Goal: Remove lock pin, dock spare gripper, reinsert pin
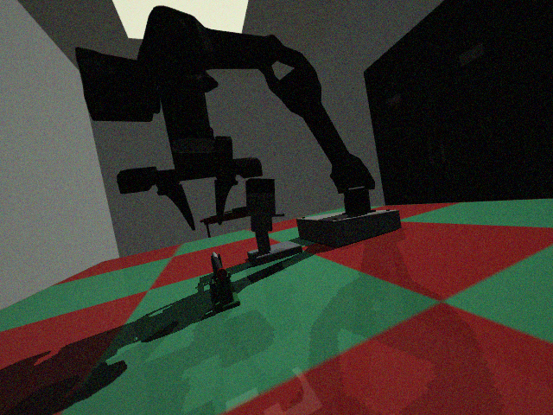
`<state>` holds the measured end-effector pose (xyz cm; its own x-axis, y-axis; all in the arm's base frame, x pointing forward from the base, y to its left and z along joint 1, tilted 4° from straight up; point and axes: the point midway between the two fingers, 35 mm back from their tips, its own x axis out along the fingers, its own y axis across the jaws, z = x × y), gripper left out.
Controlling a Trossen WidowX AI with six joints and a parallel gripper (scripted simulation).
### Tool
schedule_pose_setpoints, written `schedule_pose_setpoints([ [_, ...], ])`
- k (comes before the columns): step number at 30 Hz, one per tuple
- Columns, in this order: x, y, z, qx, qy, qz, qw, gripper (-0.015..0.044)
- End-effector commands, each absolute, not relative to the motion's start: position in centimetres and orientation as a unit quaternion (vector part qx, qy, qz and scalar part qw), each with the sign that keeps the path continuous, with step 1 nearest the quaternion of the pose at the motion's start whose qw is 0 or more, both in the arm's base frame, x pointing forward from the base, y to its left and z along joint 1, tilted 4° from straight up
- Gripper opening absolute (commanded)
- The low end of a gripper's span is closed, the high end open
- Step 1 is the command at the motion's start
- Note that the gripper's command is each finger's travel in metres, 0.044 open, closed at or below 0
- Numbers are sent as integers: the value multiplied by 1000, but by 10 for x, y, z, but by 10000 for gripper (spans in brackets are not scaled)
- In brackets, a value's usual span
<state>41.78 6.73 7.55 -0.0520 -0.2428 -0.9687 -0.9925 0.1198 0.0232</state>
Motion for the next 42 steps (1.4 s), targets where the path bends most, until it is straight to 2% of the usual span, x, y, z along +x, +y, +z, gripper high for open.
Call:
schedule_pose_setpoints([
  [1, 416, 67, 56, -518, 596, 417, 450, 180],
  [42, 410, 65, -15, -518, 596, 417, 450, 180],
])
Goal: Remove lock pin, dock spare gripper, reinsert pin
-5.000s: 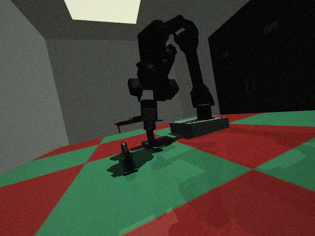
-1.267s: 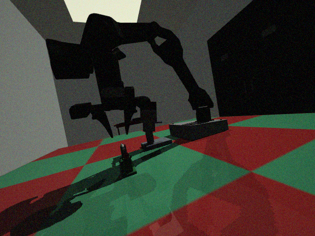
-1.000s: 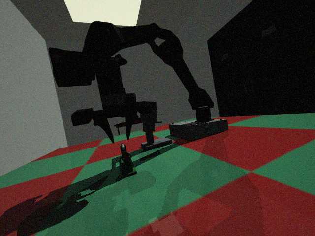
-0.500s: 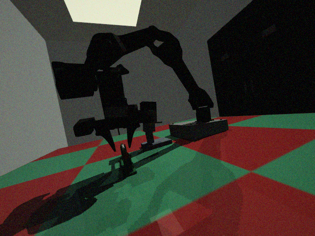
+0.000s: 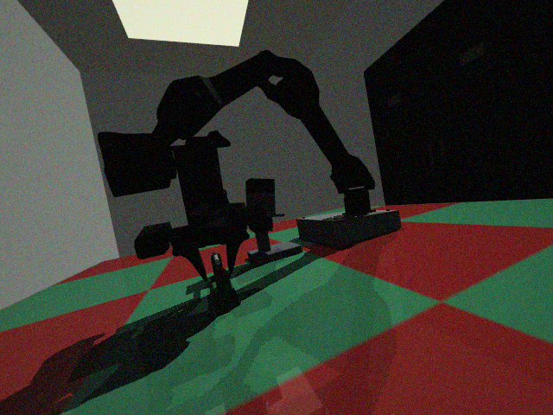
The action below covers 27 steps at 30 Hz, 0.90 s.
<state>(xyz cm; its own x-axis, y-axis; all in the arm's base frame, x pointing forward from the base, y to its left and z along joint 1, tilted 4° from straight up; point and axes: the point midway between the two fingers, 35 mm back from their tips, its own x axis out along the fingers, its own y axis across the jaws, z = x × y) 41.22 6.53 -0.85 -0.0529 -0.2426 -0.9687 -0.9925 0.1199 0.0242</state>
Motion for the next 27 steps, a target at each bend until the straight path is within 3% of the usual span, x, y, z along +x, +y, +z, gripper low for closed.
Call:
schedule_pose_setpoints([
  [1, 410, 65, -17, -518, 596, 417, 450, 180],
  [7, 410, 65, -18, -518, 596, 417, 450, 180],
  [14, 410, 65, -18, -518, 596, 417, 450, 0],
  [27, 411, 65, -13, -518, 596, 417, 450, 0],
])
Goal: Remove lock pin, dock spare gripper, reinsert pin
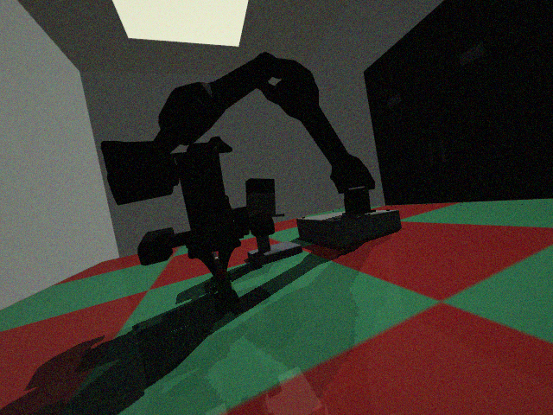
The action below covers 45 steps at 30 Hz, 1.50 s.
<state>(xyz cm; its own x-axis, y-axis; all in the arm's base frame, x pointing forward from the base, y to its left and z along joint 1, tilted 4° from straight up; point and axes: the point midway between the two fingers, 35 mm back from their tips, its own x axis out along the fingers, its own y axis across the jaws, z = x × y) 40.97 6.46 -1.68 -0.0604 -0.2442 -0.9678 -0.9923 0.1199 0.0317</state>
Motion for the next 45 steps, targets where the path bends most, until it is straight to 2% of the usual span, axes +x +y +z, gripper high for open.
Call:
schedule_pose_setpoints([
  [1, 411, 65, -10, -518, 596, 417, 450, 0],
  [21, 412, 64, 52, -518, 596, 417, 450, 0],
  [38, 410, 63, 44, -518, 599, 421, 443, 7],
  [45, 394, 68, 50, -518, 598, 422, 443, 0],
])
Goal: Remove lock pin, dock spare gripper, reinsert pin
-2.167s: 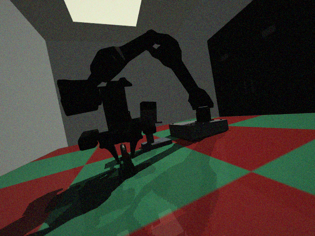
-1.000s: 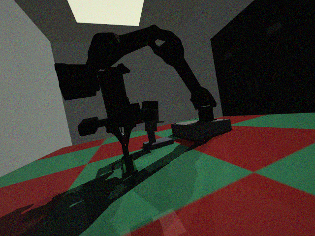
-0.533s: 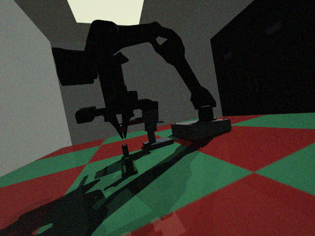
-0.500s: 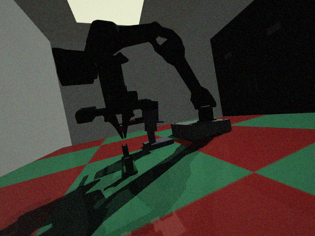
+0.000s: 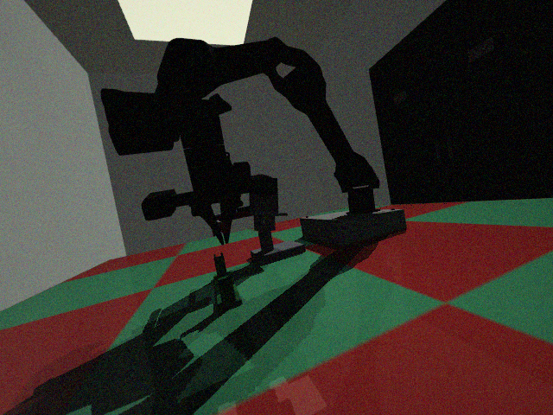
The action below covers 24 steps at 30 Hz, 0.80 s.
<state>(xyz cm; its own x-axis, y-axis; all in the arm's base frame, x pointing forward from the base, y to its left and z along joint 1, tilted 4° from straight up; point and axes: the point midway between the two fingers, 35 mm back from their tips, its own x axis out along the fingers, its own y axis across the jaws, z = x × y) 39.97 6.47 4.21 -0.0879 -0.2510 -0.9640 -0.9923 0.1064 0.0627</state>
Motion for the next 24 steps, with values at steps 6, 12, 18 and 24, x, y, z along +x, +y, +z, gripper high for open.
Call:
schedule_pose_setpoints([
  [6, 379, 72, 56, -518, 597, 423, 443, 0],
  [12, 363, 75, 60, -518, 597, 425, 442, 0],
  [18, 347, 78, 64, -518, 596, 426, 442, 0],
  [24, 330, 80, 67, -518, 596, 427, 442, 0],
])
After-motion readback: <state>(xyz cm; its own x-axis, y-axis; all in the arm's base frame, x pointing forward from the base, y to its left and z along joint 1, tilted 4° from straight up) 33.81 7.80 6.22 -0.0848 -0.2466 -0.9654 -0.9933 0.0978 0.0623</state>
